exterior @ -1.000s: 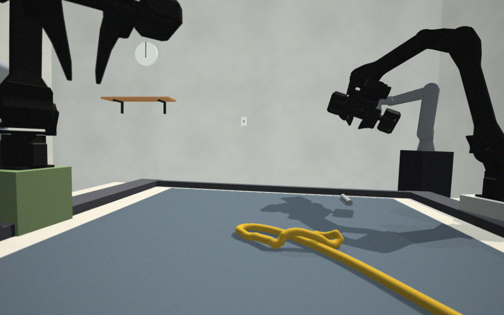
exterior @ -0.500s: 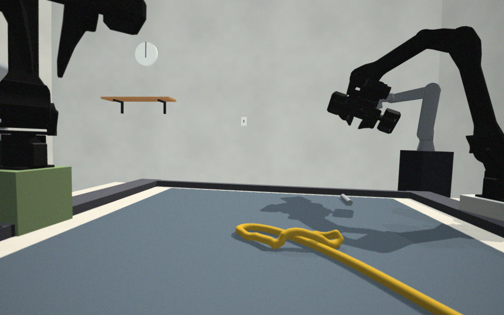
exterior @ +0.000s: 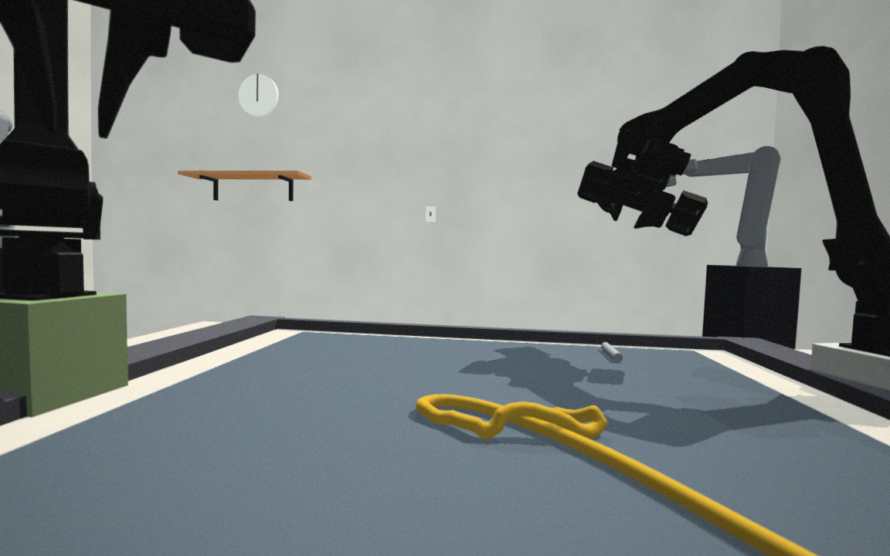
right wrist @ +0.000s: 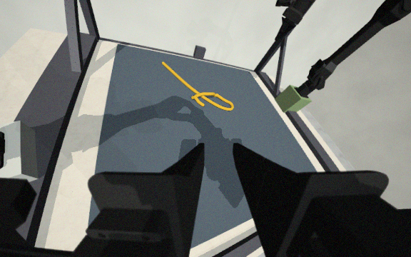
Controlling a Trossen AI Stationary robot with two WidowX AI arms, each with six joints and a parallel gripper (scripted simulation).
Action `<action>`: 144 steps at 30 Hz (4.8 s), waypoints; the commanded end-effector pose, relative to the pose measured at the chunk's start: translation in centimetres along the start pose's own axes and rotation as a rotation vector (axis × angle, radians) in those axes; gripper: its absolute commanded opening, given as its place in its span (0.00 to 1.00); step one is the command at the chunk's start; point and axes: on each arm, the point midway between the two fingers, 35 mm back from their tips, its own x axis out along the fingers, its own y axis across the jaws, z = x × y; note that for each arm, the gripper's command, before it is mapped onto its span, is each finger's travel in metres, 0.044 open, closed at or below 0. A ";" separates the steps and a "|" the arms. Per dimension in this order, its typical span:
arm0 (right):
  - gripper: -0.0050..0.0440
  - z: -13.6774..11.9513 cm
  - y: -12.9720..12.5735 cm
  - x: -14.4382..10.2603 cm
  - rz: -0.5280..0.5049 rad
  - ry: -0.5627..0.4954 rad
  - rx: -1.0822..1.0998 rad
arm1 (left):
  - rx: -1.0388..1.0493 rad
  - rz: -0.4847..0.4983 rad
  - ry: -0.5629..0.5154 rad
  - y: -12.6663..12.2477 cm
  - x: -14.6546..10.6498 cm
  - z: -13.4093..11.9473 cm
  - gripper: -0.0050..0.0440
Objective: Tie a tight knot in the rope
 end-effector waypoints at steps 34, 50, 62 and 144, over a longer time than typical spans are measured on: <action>0.31 -0.5 -1.5 11.9 0.299 0.475 0.879 | -0.003 0.007 -0.015 0.0 -0.4 0.0 0.31; 0.31 0.3 -2.0 19.3 0.106 0.824 1.315 | -0.003 0.007 -0.015 0.0 -0.4 0.0 0.31; 0.31 1.8 -1.7 24.9 -0.197 0.982 1.599 | -0.003 0.007 -0.015 0.0 -0.4 0.0 0.31; 0.17 1.6 1.5 35.7 -0.751 0.937 1.975 | -0.003 0.007 -0.015 0.0 -0.4 0.0 0.31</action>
